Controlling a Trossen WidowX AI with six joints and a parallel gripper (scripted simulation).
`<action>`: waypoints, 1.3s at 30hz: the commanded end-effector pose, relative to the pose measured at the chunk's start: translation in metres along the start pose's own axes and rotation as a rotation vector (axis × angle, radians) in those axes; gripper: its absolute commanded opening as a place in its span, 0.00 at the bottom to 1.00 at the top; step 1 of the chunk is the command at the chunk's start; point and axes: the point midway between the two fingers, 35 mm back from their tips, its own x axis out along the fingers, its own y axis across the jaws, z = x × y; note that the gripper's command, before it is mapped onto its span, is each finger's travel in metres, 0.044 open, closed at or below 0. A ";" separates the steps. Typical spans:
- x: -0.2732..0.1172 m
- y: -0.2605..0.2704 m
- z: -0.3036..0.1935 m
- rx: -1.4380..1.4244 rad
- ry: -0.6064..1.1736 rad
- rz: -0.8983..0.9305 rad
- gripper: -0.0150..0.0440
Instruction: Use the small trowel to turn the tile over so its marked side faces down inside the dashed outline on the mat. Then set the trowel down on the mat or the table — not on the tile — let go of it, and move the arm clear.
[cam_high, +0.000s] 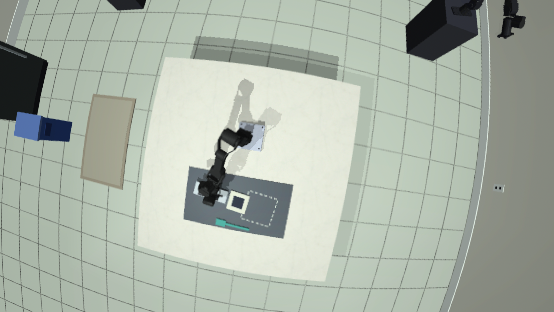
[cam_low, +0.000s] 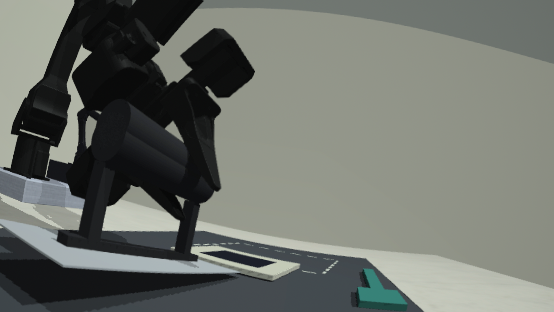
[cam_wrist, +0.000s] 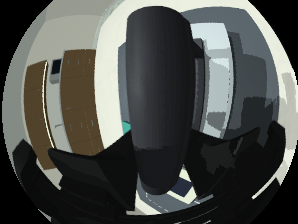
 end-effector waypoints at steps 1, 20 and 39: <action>0.003 -0.002 0.001 -0.007 -0.001 0.016 0.25; 0.005 -0.003 -0.021 -0.005 0.001 0.014 0.25; 0.002 -0.001 -0.052 -0.003 0.003 0.015 0.25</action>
